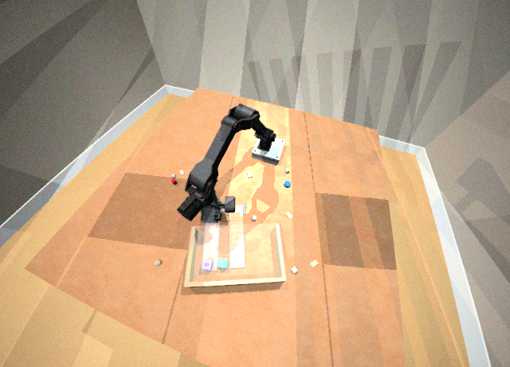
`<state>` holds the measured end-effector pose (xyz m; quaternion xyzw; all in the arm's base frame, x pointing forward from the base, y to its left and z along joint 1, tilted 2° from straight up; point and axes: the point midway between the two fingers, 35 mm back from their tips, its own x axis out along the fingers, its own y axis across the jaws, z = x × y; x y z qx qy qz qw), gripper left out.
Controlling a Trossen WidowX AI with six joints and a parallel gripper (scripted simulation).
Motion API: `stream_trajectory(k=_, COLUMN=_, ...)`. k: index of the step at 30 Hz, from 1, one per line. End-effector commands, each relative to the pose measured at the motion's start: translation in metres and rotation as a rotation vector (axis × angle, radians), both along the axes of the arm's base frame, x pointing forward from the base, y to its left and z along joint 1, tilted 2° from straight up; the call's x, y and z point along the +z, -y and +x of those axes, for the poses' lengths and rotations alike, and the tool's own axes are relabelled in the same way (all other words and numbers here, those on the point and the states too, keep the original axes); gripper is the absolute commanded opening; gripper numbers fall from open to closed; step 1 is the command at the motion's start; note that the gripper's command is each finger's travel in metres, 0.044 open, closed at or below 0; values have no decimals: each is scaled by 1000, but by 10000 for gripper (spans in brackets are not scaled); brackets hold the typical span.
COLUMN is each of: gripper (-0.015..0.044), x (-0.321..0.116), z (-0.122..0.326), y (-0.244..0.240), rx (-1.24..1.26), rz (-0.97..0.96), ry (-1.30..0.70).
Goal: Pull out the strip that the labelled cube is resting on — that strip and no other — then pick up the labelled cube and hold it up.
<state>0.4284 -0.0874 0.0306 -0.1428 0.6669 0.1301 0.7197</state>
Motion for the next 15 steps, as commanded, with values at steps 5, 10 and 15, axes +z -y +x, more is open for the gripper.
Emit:
stream_trajectory(k=5, gripper=0, x=-2, z=1, y=0, rx=4, rz=1, ry=2)
stream_trajectory(k=10, gripper=0, x=-2, z=1, y=0, rx=4, rz=1, ry=2)
stream_trajectory(k=15, gripper=0, x=-3, z=1, y=0, rx=4, rz=1, ry=2)
